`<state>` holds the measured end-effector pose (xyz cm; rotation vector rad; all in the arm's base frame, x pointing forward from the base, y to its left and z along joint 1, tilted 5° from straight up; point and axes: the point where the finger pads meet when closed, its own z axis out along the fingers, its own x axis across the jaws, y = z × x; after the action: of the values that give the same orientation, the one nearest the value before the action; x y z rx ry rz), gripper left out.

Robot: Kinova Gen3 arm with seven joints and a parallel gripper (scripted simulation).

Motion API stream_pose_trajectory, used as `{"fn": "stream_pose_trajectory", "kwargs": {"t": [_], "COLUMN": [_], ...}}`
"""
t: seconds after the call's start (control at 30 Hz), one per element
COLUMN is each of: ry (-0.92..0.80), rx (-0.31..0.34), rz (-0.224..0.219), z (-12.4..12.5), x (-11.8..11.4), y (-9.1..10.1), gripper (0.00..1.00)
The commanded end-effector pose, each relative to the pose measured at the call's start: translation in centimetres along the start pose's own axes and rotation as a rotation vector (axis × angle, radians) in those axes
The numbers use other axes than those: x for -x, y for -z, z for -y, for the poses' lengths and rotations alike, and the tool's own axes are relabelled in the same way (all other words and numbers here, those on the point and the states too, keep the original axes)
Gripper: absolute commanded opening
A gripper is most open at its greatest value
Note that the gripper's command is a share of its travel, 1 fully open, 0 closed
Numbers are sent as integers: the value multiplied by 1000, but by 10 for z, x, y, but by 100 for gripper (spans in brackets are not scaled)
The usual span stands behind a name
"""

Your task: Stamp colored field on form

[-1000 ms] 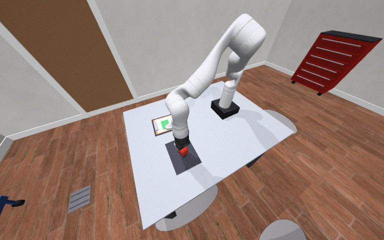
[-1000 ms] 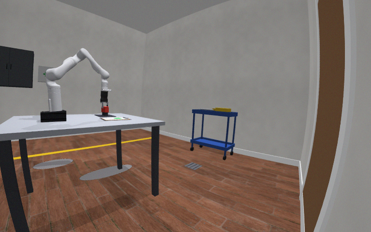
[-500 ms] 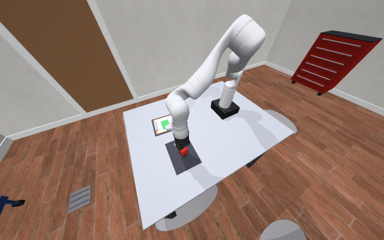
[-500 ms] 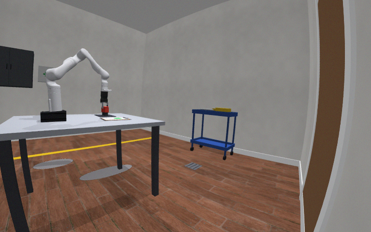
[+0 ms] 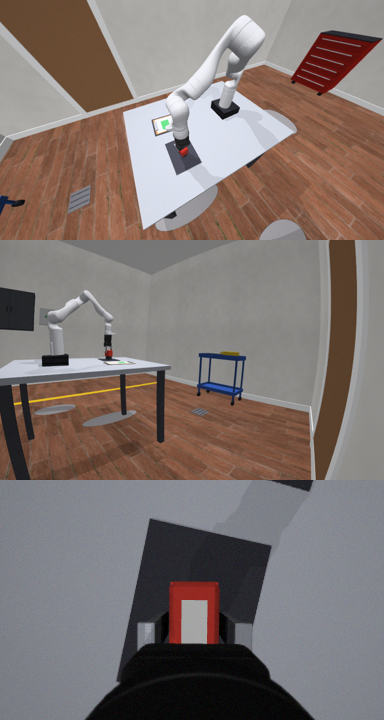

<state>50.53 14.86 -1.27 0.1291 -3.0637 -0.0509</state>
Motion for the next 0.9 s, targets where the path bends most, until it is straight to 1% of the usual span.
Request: {"fn": "stream_pose_trajectory", "kwargs": {"t": [0.0, 0.87], "ry": [0, 0], "rx": [0, 0], "rz": [1, 1], "z": [0, 0], "x": [1, 1], "y": [0, -5], "gripper": [100, 100]}}
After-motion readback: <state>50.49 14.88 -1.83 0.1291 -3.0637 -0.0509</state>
